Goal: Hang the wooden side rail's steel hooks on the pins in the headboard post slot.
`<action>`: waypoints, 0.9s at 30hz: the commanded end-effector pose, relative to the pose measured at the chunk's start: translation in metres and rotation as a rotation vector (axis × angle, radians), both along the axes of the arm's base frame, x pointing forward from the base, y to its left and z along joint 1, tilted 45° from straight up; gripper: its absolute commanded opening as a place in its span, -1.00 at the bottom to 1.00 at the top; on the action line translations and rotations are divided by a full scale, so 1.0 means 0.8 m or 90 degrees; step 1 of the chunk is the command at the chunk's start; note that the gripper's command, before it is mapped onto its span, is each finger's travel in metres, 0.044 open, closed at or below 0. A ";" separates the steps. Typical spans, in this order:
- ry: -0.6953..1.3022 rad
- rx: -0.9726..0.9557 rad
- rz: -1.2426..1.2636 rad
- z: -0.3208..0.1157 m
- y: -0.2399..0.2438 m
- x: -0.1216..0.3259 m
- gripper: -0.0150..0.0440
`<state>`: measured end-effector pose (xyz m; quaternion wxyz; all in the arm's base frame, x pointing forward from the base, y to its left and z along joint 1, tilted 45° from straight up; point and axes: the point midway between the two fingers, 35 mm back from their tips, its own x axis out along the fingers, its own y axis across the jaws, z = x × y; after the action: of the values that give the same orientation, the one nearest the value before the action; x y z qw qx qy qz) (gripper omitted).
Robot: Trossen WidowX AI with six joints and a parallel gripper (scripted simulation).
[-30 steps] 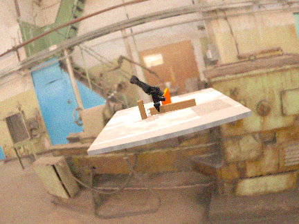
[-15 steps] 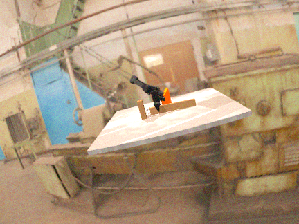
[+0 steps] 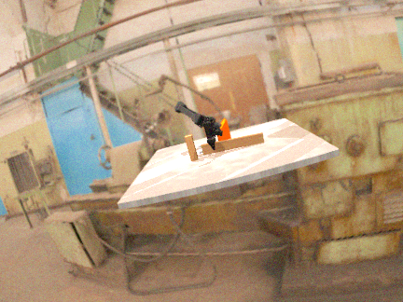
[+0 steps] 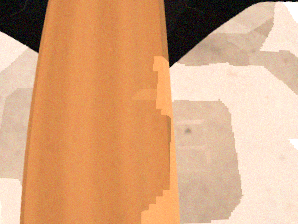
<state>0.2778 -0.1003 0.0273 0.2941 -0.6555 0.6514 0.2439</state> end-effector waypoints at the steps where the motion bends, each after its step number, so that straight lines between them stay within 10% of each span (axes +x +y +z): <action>1: 0.001 -0.001 0.006 0.002 0.004 0.001 -0.49; 27: 0.001 0.000 0.006 0.006 0.007 0.001 -0.49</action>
<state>0.2776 -0.0970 0.0303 0.2939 -0.6555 0.6514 0.2442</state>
